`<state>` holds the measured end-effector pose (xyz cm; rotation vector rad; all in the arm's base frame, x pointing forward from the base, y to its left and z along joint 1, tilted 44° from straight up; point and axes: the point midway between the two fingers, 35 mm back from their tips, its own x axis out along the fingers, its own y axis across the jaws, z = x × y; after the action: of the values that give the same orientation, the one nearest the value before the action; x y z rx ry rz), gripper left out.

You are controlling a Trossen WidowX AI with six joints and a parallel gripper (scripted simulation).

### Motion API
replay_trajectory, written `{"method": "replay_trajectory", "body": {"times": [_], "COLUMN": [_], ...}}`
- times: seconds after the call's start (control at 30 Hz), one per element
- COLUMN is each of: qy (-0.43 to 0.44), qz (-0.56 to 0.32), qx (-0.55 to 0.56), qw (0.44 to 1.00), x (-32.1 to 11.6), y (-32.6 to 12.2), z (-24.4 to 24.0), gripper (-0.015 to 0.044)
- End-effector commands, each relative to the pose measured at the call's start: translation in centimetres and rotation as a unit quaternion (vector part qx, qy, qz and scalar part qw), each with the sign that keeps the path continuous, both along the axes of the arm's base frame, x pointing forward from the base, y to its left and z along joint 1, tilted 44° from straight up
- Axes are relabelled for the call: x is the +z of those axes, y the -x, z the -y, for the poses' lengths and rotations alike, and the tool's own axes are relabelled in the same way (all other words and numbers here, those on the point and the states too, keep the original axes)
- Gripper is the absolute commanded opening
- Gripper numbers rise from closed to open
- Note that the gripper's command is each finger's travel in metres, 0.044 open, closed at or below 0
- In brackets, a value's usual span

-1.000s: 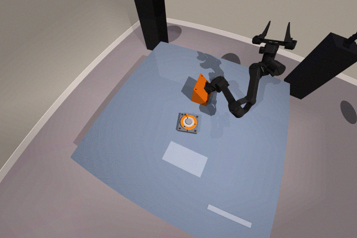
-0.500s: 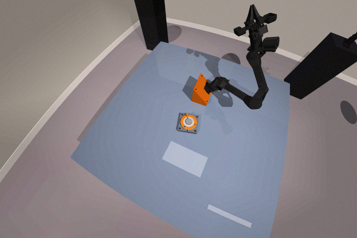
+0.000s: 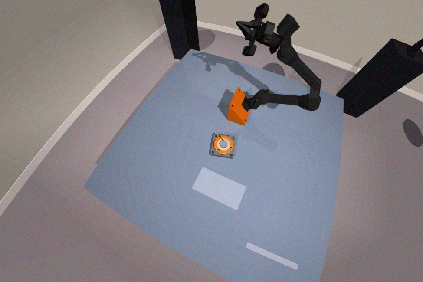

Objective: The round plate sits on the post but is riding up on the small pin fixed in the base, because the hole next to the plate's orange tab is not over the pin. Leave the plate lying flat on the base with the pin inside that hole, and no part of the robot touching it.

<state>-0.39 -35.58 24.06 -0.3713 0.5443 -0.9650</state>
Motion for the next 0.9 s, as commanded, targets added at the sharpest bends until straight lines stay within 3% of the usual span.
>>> {"method": "replay_trajectory", "body": {"times": [0.0,0.2,0.27,0.47,0.57,0.87], "qy": [-0.060,-0.247,-0.268,-0.446,-0.486,-0.649], "qz": [0.011,0.021,0.019,-0.039,-0.065,-0.226], "qx": [0.039,0.141,0.153,0.249,0.265,0.327], "qw": [0.997,0.958,0.951,0.859,0.830,0.649], "x": [-2.5,-9.3,-10.1,-16.2,-17.7,-22.2], "y": [-3.1,-12.3,-13.3,-20.5,-21.7,-24.4], "z": [0.3,-2.1,-2.6,-9.6,-11.8,-23.9], "gripper": [0.0000,0.0000,0.0000,0.0000,0.0000,0.0000]}}
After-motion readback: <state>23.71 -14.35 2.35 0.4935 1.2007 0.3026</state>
